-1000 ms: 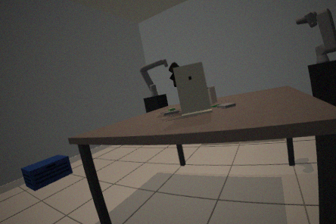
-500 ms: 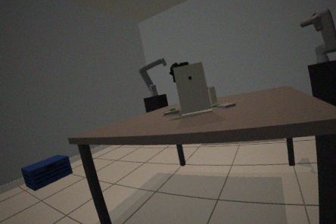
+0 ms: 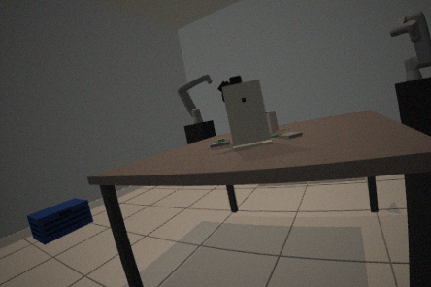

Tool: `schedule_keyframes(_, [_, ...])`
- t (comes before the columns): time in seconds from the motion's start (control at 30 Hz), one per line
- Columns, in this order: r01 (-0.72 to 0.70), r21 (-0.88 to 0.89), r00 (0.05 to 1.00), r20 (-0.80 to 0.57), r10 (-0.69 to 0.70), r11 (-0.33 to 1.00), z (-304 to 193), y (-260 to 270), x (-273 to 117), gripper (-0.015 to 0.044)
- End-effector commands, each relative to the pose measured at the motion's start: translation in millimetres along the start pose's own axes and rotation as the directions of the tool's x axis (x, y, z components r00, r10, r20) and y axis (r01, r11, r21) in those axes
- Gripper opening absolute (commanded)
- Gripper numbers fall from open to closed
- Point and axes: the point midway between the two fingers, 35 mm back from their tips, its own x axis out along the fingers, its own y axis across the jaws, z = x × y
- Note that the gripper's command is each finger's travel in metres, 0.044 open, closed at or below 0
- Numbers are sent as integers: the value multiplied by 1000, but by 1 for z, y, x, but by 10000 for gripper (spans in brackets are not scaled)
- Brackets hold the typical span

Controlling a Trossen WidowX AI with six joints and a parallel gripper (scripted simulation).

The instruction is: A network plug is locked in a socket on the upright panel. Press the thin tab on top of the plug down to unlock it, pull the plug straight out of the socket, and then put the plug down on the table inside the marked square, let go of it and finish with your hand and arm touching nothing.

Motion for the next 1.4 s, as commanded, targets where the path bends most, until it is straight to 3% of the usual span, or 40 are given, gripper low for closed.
schedule_keyframes(0.0, [86,67,996,9,-86,994,-7,-15,1,0])
schedule_keyframes(0.33, [312,236,941,54,-333,920,-23,-59,-4,0])
schedule_keyframes(0.7, [486,377,814,134,-565,789,-35,-103,-22,0])
schedule_keyframes(1.37, [574,527,487,396,-779,627,-36,-151,-80,0])
